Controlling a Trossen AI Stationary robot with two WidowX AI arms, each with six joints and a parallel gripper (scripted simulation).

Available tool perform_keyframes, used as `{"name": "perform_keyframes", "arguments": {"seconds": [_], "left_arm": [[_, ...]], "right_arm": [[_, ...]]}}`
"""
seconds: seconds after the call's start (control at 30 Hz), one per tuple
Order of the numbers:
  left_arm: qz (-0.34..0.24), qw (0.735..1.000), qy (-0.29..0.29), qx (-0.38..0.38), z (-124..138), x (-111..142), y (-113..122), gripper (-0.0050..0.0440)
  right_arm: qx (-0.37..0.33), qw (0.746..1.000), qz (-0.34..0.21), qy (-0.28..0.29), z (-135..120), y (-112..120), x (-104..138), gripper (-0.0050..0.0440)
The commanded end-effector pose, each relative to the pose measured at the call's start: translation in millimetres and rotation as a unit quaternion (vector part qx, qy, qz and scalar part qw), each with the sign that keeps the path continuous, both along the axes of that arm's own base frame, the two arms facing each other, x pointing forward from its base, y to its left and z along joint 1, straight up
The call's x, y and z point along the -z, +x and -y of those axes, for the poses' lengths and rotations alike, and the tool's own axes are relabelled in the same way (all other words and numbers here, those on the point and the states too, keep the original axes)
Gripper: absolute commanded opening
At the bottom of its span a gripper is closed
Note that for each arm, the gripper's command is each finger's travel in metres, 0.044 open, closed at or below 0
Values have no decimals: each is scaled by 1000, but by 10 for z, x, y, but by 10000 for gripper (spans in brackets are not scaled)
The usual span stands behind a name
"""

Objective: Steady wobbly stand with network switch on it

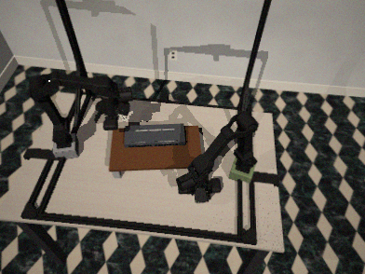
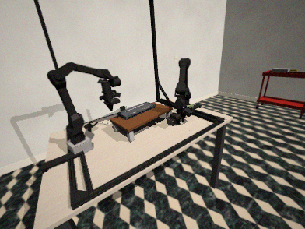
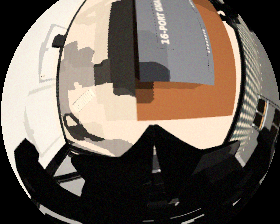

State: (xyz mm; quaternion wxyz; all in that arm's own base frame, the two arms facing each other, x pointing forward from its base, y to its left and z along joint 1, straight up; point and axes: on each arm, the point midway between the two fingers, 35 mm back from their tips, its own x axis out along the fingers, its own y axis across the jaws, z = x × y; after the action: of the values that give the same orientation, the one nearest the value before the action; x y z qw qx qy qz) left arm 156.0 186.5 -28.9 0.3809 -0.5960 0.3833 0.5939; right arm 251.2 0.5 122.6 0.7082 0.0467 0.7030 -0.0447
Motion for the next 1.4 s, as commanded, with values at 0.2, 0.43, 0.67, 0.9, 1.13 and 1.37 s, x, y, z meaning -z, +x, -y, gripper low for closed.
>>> {"name": "perform_keyframes", "arguments": {"seconds": [0.2, 0.43, 0.67, 0.9, 1.13, 1.37], "left_arm": [[0, 1000, 2, -2, -10, -565, 0, 237], [0, 1000, 2, -2, -10, -565, 0, 237], [0, 1000, 2, -2, -10, -565, 0, 237], [0, 1000, 0, 0, -2, -554, 2, 237], [0, 1000, 0, 0, -2, -554, 2, 237], [1, 1000, 1, 0, -5, -557, 4, 237]], "right_arm": [[0, 1000, 0, 0, 0, 0, 0, 0], [0, 1000, 0, 0, 0, 0, 0, 0], [0, 1000, 0, 0, 0, 0, 0, 0], [2, 1000, -4, -1, 2, 11, 500, 0], [2, 1000, -4, -1, 2, 11, 500, 0], [2, 1000, -4, -1, 2, 11, 660, 0]]}}
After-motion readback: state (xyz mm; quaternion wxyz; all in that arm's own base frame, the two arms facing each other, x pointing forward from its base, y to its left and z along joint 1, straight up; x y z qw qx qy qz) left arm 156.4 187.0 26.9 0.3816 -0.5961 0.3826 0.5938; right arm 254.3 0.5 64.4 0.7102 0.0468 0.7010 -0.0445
